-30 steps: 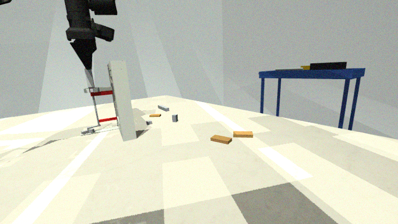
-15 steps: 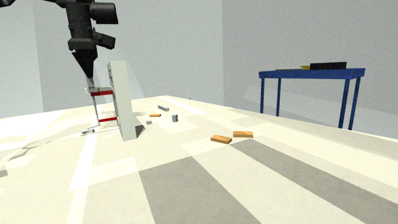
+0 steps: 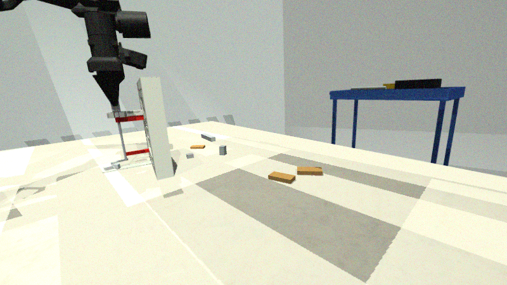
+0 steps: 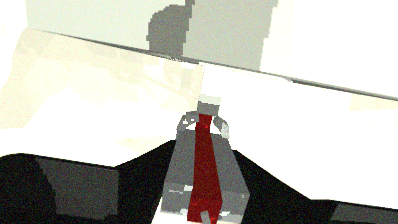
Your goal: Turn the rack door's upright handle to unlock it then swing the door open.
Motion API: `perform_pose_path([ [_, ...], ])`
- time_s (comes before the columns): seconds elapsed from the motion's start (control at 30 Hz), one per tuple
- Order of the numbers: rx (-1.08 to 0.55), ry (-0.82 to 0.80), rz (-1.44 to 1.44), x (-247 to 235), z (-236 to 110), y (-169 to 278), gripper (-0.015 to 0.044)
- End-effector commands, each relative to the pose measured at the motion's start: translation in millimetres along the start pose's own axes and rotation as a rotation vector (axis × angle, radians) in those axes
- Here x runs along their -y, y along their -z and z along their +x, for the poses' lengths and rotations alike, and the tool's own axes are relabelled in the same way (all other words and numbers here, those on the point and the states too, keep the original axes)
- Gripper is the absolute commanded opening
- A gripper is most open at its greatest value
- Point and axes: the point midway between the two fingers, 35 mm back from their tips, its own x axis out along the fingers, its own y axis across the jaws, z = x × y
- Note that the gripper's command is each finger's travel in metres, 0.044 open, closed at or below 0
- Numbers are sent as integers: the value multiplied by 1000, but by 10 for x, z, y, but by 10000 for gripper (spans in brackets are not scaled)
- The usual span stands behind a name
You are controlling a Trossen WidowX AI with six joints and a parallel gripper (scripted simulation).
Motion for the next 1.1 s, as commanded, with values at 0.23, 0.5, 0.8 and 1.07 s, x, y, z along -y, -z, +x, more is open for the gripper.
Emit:
perform_pose_path([
  [0.23, -1, -5, 6, -4, 10, 6, 55],
  [0.5, -1, -5, 6, -4, 10, 6, 20],
  [0.8, 0, -5, -363, -4, 10, 6, 20],
  [1.07, 1, -5, -757, -4, 11, 6, 20],
])
